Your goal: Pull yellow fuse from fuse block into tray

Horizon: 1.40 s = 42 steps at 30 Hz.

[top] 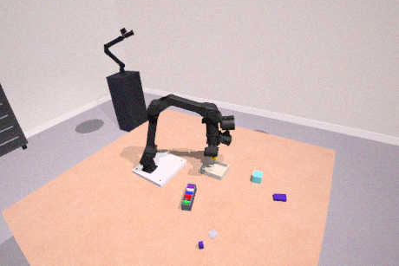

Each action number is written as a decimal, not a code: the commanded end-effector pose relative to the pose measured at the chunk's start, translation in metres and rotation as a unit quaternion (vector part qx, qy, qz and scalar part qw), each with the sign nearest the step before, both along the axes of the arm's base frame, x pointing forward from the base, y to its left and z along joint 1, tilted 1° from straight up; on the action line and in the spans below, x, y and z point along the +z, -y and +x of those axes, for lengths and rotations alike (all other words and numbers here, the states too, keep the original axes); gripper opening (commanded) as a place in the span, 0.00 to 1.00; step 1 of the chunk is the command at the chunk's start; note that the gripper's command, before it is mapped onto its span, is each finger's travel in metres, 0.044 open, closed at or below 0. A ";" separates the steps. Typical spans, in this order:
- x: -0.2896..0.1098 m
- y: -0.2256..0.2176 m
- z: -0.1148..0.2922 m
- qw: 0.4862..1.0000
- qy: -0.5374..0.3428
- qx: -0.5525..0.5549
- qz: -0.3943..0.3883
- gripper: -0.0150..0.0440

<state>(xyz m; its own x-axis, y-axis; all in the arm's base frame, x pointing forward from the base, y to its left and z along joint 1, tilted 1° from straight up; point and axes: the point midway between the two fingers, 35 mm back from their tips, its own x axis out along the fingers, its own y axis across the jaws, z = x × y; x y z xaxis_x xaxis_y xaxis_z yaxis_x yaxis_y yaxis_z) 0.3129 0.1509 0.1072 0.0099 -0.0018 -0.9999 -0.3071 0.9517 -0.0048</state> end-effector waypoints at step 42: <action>-0.008 -0.002 0.000 1.000 -0.001 -0.005 0.000 0.81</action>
